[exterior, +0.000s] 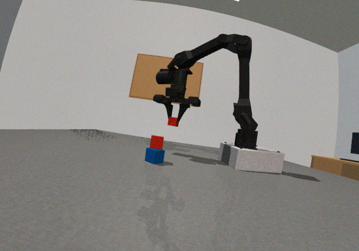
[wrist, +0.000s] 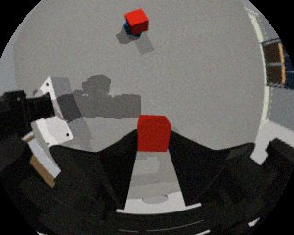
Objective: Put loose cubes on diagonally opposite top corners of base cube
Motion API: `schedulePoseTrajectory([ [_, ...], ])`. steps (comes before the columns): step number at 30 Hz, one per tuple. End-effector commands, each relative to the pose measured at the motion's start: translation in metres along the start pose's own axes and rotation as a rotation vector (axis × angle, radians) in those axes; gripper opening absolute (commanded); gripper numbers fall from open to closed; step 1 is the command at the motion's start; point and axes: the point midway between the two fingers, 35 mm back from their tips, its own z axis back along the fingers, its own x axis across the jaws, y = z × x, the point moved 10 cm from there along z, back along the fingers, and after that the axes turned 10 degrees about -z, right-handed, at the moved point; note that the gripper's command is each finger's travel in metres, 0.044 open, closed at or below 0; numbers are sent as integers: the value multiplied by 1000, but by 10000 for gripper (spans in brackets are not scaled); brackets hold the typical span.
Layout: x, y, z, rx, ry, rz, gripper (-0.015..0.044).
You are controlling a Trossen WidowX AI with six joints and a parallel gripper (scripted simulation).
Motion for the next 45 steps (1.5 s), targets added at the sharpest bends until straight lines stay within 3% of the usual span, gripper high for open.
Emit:
schedulePoseTrajectory([
  [1,-1,-8,2,-2,7,-77,105],
  [45,17,-106,-2,-10,1,-1257,105],
])
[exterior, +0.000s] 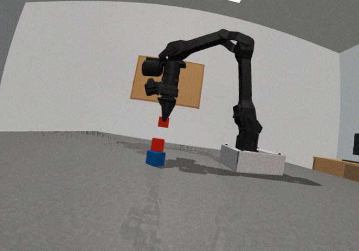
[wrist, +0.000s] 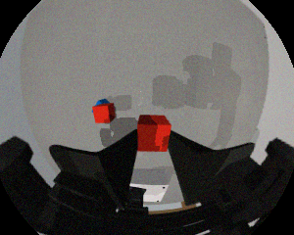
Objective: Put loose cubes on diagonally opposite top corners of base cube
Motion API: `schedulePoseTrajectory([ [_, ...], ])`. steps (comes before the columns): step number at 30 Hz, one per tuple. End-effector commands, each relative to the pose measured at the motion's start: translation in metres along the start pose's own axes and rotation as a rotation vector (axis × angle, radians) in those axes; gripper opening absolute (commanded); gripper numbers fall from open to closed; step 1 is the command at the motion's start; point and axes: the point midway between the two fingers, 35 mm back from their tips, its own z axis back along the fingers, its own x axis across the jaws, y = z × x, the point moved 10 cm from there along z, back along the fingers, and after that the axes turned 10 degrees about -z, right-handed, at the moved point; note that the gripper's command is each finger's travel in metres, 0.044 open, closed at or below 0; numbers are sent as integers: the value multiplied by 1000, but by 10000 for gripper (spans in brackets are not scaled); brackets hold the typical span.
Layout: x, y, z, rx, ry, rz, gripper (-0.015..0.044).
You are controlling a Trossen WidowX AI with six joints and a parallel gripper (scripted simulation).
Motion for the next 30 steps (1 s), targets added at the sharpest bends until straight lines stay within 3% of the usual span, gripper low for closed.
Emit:
schedulePoseTrajectory([
  [1,8,-2,1,-8,3,-95,105],
  [30,75,5,-2,-6,-6,-873,105],
])
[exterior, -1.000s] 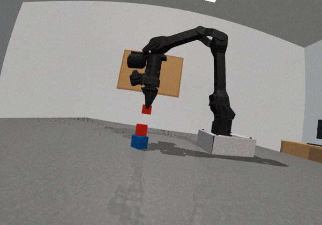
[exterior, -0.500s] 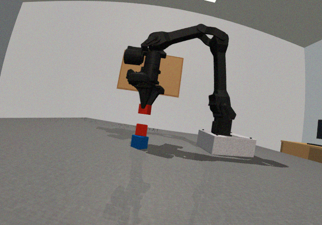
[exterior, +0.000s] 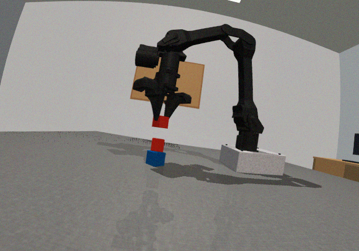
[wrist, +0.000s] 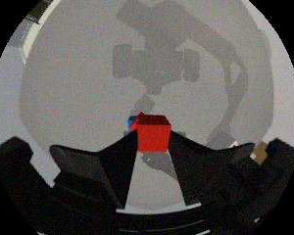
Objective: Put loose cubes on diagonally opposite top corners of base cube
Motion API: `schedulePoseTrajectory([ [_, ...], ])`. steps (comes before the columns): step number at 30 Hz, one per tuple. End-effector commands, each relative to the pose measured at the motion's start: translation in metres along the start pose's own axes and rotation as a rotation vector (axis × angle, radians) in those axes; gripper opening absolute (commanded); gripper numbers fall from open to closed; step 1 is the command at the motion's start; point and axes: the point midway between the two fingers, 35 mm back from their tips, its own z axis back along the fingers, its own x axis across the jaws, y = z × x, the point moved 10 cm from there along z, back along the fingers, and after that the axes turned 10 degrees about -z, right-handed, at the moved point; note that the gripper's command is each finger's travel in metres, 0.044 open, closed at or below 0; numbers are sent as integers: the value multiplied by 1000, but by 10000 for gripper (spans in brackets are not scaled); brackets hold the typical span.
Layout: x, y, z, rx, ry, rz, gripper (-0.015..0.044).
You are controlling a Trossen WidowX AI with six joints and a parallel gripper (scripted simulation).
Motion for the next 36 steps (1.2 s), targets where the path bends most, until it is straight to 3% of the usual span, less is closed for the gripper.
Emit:
schedulePoseTrajectory([
  [1,5,6,1,-7,-5,-95,105],
  [23,28,53,-1,1,-9,-681,105],
  [36,29,54,-21,9,-9,-714,105],
])
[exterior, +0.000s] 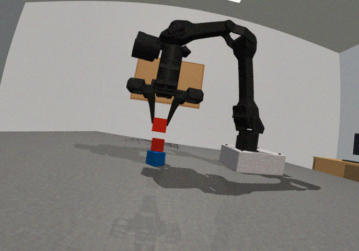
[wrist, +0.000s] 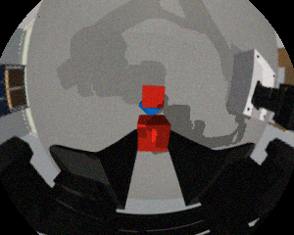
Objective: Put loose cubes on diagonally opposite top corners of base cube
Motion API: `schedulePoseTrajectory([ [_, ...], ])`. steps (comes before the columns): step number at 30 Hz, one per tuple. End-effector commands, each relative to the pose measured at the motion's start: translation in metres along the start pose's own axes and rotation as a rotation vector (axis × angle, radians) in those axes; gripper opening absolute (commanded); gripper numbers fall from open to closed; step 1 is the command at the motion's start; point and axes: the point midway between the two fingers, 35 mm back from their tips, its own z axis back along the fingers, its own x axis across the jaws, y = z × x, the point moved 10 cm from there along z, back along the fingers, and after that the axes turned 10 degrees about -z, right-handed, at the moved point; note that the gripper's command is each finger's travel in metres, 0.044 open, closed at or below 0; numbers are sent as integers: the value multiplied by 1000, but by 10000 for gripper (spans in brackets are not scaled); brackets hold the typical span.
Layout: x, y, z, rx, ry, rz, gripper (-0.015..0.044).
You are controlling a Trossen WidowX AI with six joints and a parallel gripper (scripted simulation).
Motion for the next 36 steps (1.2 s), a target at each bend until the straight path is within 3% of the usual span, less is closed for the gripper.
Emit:
schedulePoseTrajectory([
  [1,-2,-1,-13,0,10,-12,105],
  [36,-1,1,-49,-7,8,2,105],
])
